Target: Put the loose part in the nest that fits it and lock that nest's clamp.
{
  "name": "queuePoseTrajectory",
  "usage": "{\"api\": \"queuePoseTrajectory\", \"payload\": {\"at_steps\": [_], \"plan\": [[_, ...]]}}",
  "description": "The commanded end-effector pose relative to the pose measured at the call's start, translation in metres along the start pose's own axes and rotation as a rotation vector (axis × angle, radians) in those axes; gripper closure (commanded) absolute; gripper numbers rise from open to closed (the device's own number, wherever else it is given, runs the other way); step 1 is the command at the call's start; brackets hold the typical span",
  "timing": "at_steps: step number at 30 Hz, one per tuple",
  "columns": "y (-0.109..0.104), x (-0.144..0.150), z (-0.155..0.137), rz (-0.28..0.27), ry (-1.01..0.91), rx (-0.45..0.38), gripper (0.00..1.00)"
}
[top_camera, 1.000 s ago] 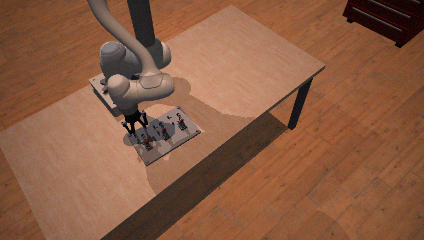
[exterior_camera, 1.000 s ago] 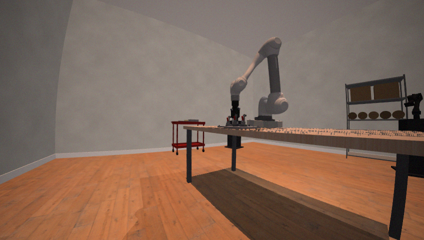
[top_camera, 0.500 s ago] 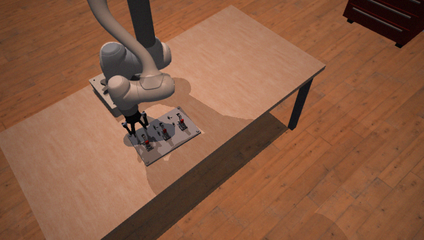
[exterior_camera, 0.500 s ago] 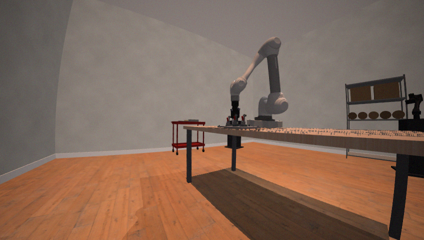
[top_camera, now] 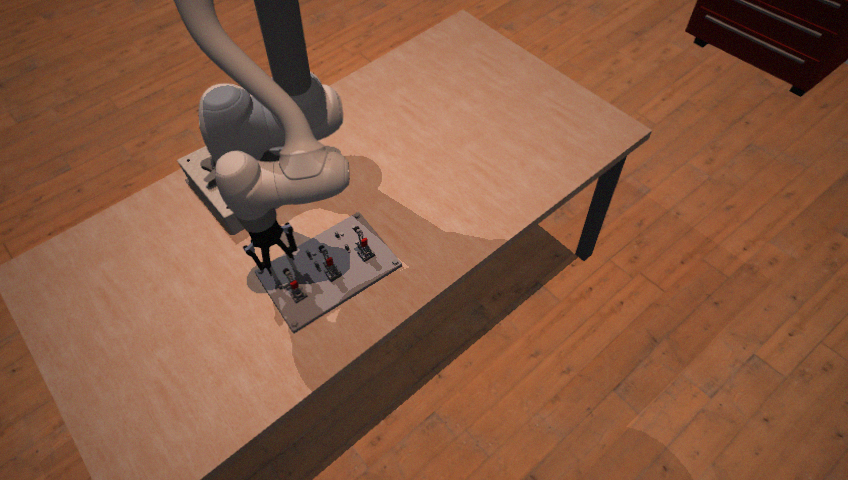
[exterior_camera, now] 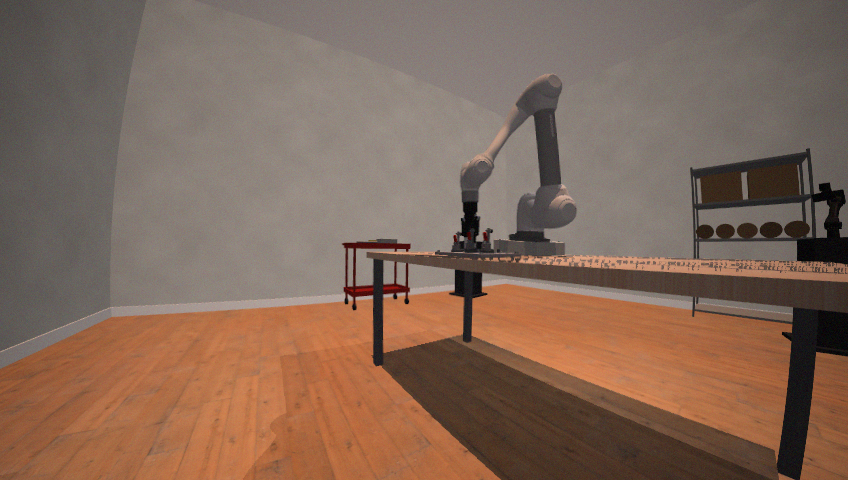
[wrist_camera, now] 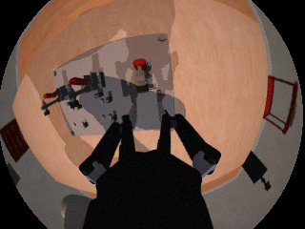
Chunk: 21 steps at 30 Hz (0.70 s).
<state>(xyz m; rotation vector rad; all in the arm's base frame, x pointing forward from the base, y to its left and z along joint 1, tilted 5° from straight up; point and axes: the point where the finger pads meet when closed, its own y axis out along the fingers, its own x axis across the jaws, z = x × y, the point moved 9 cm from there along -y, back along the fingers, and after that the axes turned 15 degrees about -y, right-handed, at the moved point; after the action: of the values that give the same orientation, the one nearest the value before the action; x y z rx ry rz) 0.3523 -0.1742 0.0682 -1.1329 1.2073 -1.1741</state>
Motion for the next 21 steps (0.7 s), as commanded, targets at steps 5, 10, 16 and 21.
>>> {"api": "queuePoseTrajectory", "payload": {"at_steps": [5, 10, 16, 21], "plan": [[0.0, 0.0013, 0.0008, 0.0, 0.0, 0.0, 0.9], [0.0, 0.0024, 0.0014, 0.0, 0.0, 0.0, 0.9], [0.0, 0.0025, 0.0015, 0.0, 0.0, 0.0, 0.9], [0.0, 0.0025, 0.0015, 0.0, 0.0, 0.0, 0.9]]}}
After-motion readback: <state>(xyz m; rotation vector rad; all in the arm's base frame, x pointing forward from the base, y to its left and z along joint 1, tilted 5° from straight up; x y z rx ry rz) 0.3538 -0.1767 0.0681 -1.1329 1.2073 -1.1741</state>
